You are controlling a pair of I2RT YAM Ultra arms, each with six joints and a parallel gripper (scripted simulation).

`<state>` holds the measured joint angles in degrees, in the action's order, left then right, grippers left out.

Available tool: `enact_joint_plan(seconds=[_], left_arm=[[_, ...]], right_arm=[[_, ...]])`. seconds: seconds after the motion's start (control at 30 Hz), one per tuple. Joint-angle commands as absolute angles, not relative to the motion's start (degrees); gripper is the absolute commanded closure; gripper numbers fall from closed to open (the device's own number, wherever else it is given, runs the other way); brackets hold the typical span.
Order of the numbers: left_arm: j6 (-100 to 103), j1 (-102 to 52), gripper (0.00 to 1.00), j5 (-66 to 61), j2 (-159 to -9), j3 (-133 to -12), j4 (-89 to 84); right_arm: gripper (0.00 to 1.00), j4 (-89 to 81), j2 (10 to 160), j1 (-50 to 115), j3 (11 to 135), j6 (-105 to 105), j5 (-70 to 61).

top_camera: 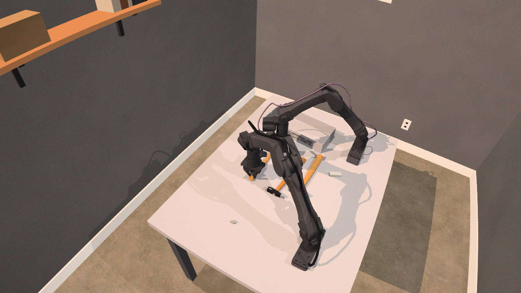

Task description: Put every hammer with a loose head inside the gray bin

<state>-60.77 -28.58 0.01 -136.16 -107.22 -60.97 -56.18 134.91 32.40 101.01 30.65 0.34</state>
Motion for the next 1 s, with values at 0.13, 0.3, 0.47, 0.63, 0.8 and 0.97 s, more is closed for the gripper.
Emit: enact_joint_plan(seconds=[0.13, 0.3, 0.47, 0.63, 0.8, 0.97], left_arm=[[-60.82, -28.53, 0.94, -0.01, -135.61, -106.98, -60.69], [-60.85, -28.50, 0.89, -0.01, -134.86, -105.94, -59.81], [-60.85, -28.50, 0.83, -0.01, -134.86, -105.94, -59.81], [-60.79, -28.56, 0.83, -0.01, -135.37, -106.54, -60.51], [-60.79, -28.56, 0.83, -0.01, -135.37, -106.54, -60.51], [-60.79, -28.56, 0.83, -0.01, -135.37, -106.54, -60.51]], right_arm=[[0.63, -55.84, 134.46, 32.00, 100.98, 30.87, 0.01], [0.63, -55.84, 134.46, 32.00, 100.98, 30.87, 0.01], [0.76, -55.84, 134.46, 32.00, 100.98, 30.87, 0.01], [0.80, -55.84, 134.46, 32.00, 100.98, 30.87, 0.01], [0.87, -55.84, 134.46, 32.00, 100.98, 30.87, 0.01], [0.91, -55.84, 134.47, 32.14, 100.99, 31.30, 0.01]])
